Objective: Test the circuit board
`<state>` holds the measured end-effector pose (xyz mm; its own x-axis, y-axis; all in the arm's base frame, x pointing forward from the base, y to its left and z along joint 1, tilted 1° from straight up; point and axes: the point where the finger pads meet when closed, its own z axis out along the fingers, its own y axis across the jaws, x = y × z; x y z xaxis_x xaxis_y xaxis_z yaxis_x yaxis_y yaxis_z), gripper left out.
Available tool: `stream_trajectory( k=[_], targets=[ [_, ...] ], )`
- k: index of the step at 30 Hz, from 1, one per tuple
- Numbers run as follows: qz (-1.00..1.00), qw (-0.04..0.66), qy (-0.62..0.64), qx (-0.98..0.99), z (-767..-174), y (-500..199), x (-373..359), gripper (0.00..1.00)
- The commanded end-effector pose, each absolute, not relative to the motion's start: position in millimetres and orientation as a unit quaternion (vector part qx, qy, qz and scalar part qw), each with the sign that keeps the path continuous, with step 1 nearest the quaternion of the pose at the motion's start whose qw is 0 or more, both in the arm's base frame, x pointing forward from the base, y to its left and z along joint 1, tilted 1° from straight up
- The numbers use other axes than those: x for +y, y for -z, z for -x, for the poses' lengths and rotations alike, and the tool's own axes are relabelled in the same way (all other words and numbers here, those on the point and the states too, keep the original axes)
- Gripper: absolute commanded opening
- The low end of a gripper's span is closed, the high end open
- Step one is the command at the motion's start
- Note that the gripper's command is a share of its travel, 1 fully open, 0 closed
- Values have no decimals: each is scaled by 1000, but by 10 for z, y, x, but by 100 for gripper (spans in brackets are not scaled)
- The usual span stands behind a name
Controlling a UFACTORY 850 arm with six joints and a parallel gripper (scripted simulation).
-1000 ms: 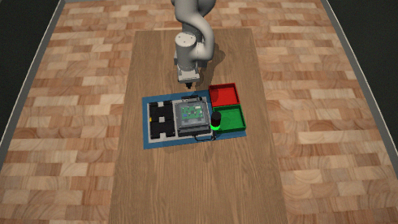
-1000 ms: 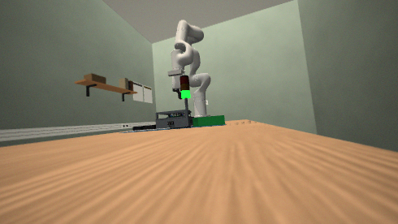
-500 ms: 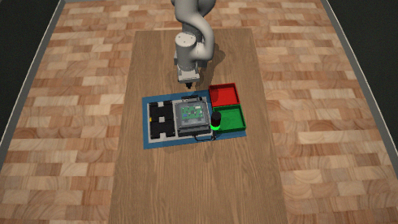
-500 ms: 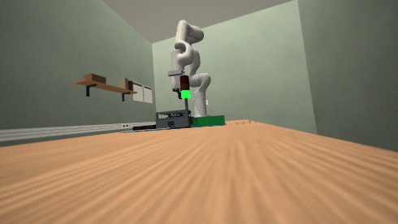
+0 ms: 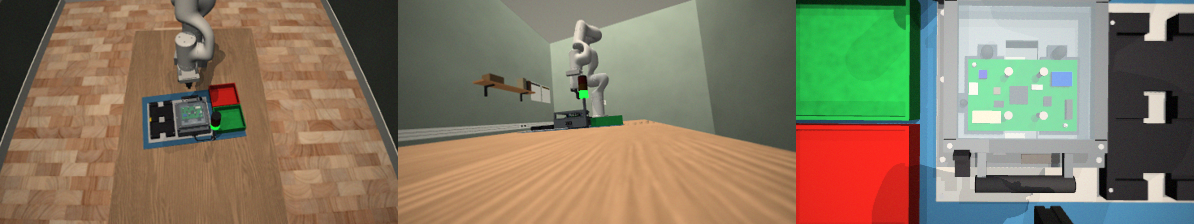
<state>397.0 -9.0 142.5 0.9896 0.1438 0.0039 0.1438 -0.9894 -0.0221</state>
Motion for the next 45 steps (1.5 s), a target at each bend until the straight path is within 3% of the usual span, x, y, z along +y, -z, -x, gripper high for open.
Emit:
stream_trajectory(
  k=[1,25,45],
  targets=[
    [997,11,2,-72,-3978,-1431,-90,0],
    [997,11,2,-72,-3972,-1433,-16,0],
    [997,11,2,-72,-3928,-1445,548,0]
  ],
)
